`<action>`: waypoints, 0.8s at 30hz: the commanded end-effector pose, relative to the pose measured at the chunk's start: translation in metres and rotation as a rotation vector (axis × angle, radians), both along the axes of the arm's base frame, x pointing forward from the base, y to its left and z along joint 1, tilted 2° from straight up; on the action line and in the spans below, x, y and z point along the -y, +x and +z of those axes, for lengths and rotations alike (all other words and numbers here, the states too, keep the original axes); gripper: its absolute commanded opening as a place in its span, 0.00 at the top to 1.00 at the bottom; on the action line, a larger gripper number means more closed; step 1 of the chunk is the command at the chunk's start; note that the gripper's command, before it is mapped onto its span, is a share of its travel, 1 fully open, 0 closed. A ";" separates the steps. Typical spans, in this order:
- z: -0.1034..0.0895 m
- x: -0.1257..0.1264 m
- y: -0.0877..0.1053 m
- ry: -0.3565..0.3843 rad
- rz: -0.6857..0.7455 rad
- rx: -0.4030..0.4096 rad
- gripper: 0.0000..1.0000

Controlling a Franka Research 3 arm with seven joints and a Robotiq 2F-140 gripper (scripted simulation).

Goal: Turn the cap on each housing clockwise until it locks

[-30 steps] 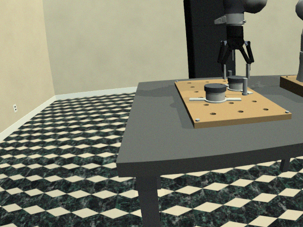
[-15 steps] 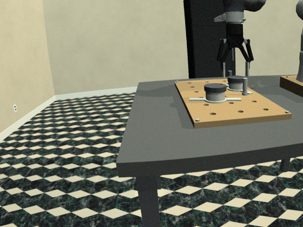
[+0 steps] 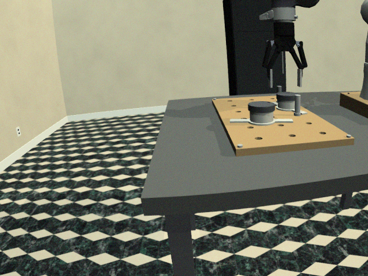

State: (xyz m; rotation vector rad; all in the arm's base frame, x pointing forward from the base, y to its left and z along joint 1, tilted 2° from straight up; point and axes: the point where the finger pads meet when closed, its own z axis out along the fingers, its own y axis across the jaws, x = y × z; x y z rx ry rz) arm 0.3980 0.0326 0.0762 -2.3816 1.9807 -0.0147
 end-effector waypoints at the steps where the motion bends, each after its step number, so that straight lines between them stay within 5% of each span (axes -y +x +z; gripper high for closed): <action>1: 0.007 -0.002 -0.004 0.008 0.012 -0.012 0.22; 24: 0.036 -0.001 -0.004 0.008 0.012 -0.012 0.22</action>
